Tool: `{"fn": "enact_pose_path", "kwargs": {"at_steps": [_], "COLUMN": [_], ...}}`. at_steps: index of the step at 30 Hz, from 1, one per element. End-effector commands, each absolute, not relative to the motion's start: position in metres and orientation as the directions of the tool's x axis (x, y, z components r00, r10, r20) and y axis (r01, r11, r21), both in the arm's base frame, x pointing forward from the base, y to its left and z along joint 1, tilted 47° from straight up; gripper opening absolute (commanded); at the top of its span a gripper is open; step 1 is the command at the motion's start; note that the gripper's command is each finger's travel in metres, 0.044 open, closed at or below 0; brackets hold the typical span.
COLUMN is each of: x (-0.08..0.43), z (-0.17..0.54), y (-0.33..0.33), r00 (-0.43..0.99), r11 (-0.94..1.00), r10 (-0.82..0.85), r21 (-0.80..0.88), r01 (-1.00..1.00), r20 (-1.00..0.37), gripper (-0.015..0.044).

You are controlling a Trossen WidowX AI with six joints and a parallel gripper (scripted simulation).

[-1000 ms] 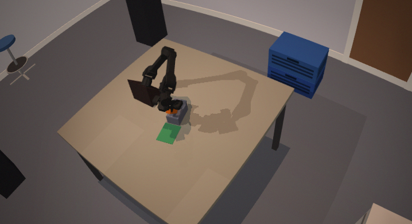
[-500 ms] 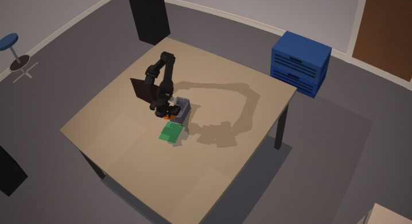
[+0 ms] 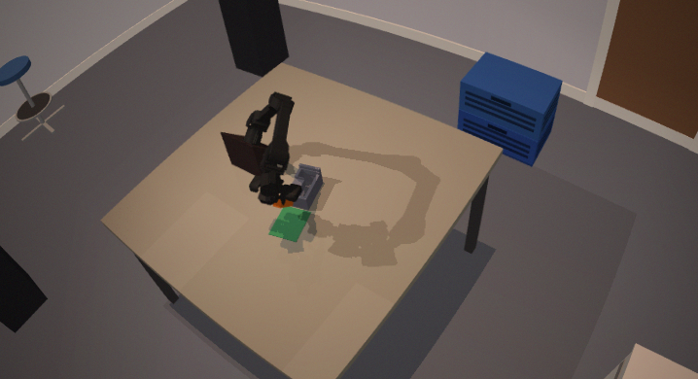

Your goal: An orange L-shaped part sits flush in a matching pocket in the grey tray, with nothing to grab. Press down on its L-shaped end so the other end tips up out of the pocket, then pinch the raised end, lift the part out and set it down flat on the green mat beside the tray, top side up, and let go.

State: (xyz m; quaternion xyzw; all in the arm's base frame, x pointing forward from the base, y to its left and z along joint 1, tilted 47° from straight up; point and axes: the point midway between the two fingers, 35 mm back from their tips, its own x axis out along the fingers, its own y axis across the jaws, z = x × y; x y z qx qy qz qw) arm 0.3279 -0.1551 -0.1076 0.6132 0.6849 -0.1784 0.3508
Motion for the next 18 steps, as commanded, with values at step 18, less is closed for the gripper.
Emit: {"fn": "enact_pose_path", "kwargs": {"at_steps": [18], "x": [0.327], "z": [-0.132], "y": [-0.130], "r00": [-0.009], "r11": [0.188], "r10": [0.718], "r21": [0.181], "r01": [0.965], "r20": [-0.696], "gripper": [0.0000]}}
